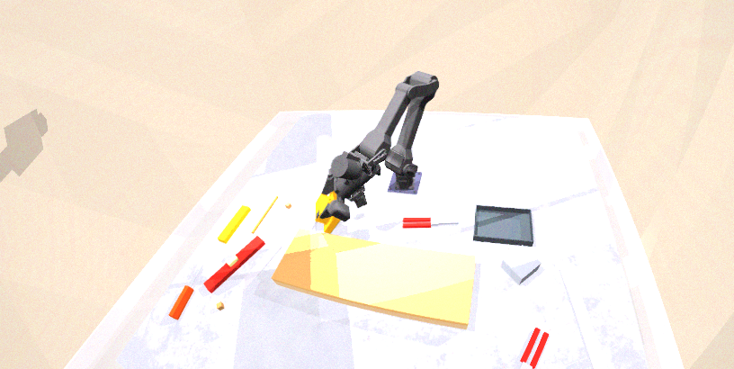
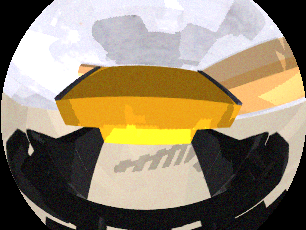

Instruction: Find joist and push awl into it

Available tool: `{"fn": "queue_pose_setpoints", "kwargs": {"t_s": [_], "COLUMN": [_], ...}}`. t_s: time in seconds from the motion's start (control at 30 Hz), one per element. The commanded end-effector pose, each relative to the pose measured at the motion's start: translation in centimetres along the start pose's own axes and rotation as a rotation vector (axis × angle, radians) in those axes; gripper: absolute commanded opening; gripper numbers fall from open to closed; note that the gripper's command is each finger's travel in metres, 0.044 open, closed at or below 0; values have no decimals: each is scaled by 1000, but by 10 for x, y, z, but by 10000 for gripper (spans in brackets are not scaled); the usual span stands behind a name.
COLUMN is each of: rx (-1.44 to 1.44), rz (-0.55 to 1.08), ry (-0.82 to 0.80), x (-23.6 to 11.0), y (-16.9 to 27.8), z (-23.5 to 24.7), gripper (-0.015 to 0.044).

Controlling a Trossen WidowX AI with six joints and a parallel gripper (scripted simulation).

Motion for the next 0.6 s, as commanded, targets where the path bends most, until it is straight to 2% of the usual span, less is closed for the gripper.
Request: {"fn": "queue_pose_setpoints", "kwargs": {"t_s": [0.0, 0.57], "rx": [4, 7], "rz": [38, 130], "ry": [2, 6], "x": [-1, -1], "y": [2, -5], "z": [-1, 0], "gripper": [0, 0]}}
Point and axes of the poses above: the point midway between the two fingers, 35 mm back from their tips, its own x axis out along the fingers, its own z axis across the jaws, y = z × x, the point moved 5 cm from there along -x, back along the fingers, and after that the axes turned 3 degrees about x, right-handed, at the moved point
